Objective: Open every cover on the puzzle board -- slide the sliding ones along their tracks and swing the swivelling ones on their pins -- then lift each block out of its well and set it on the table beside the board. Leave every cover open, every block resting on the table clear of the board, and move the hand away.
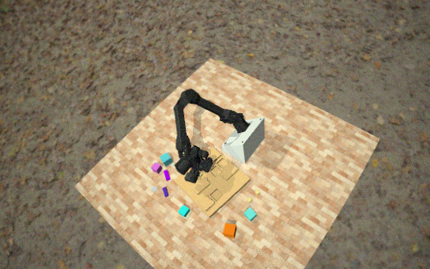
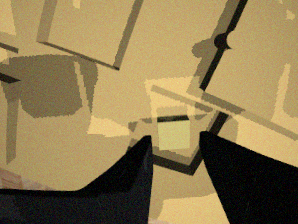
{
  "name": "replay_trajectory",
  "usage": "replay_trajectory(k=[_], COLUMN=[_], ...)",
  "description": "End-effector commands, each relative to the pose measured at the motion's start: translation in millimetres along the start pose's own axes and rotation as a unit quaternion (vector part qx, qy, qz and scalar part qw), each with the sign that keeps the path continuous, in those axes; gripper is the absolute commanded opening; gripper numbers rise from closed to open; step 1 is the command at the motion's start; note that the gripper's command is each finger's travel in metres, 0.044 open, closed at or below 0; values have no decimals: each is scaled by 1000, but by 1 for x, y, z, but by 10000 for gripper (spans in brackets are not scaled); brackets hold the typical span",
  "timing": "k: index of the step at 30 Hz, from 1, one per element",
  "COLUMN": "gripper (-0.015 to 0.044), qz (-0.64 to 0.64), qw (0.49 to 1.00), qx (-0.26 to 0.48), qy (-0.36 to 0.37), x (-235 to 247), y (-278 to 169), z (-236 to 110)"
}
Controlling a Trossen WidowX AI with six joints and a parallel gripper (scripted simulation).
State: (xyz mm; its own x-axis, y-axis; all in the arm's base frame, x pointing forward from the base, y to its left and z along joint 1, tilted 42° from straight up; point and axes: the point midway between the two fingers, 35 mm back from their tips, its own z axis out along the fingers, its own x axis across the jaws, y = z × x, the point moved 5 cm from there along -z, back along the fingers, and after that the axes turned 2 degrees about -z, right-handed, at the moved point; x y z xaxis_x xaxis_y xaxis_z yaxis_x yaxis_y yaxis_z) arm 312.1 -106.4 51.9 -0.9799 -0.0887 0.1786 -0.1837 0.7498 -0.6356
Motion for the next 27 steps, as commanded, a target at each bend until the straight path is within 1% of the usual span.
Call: replay_trajectory(k=[1,13,22,27], gripper=[144,144,84,80], qz=[-2,-2,0,0], qw=[1000,1000,1000,1000], qx=[2,2,0,0], qy=[-1,-1,0,0], x=[0,0,0,0], y=[0,0,0,0], z=[2,12,9,9])
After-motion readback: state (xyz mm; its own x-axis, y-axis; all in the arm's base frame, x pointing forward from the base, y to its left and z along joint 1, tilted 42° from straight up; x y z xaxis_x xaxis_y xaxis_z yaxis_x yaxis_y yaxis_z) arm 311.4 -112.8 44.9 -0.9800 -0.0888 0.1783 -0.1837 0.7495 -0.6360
